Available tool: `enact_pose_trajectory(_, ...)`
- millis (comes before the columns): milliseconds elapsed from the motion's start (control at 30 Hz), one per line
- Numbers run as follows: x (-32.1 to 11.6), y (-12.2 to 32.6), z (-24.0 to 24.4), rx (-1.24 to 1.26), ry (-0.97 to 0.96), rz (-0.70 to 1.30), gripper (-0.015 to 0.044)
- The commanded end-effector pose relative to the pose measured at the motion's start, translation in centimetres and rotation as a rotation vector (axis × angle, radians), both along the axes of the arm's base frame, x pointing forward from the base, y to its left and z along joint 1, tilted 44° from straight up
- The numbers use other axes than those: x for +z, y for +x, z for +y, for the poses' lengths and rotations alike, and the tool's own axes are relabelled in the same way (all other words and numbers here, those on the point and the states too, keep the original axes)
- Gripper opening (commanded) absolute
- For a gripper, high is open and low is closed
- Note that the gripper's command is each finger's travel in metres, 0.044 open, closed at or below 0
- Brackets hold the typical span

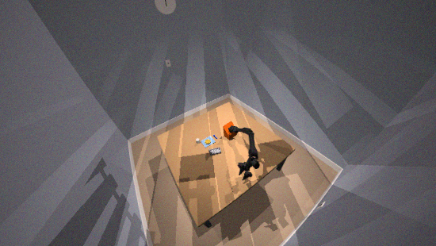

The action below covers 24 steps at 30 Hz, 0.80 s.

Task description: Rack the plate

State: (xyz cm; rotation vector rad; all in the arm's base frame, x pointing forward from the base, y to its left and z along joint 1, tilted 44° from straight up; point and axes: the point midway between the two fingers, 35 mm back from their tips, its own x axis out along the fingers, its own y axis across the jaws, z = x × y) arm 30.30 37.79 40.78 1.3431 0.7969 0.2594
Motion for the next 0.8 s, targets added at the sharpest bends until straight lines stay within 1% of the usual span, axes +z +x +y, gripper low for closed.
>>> enact_pose_trajectory(0, -1.8, 2.6, -1.5, -0.049, -0.03, 0.025, 0.04)
enact_pose_trajectory(167, -4.0, 4.6, -2.8, -0.044, -0.135, 0.026, 0.04)
enact_pose_trajectory(267, -4.0, 5.9, -4.7, -0.044, -0.18, -0.006, 0.04)
enact_pose_trajectory(500, -9.0, 9.7, -8.3, -0.002, -0.4, 0.025, 0.04)
enact_pose_trajectory(767, -15.4, 13.4, -14.5, 0.091, -0.641, 0.103, 0.04)
